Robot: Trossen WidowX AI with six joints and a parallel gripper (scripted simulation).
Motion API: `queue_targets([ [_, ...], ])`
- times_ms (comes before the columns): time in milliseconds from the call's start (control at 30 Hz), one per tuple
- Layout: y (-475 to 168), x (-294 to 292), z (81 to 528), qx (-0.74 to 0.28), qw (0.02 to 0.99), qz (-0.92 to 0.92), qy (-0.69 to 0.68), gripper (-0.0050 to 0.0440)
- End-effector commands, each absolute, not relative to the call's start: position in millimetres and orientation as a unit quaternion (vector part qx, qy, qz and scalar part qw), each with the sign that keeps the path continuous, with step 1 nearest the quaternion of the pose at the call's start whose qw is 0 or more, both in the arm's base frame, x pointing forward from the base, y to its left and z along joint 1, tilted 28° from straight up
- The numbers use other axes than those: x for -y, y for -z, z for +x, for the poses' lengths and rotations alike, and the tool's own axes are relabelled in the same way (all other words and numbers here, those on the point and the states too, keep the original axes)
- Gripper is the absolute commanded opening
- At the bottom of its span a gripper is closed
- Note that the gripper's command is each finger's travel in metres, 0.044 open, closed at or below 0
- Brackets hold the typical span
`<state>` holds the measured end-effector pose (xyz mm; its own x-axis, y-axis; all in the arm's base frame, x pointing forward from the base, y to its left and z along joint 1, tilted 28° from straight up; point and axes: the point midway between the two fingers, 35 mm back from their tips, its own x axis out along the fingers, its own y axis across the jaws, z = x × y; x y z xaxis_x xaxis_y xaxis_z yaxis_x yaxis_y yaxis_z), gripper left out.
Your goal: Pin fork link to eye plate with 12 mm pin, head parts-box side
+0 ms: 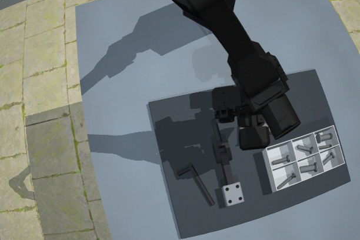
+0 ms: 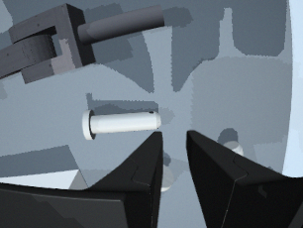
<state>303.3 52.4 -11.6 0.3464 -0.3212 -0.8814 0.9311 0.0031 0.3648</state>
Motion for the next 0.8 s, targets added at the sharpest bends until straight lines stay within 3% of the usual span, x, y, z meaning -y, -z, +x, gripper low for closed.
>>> queue_targets([
  [0,12.1,-52.2,303.2,-0.299,0.642,0.510,0.488,0.0095],
  [367,11.9,-52.2,303.5,-0.302,0.646,0.506,0.485,0.0095],
  [767,5.1,-52.5,318.5,-0.430,0.766,0.295,0.376,0.0095],
])
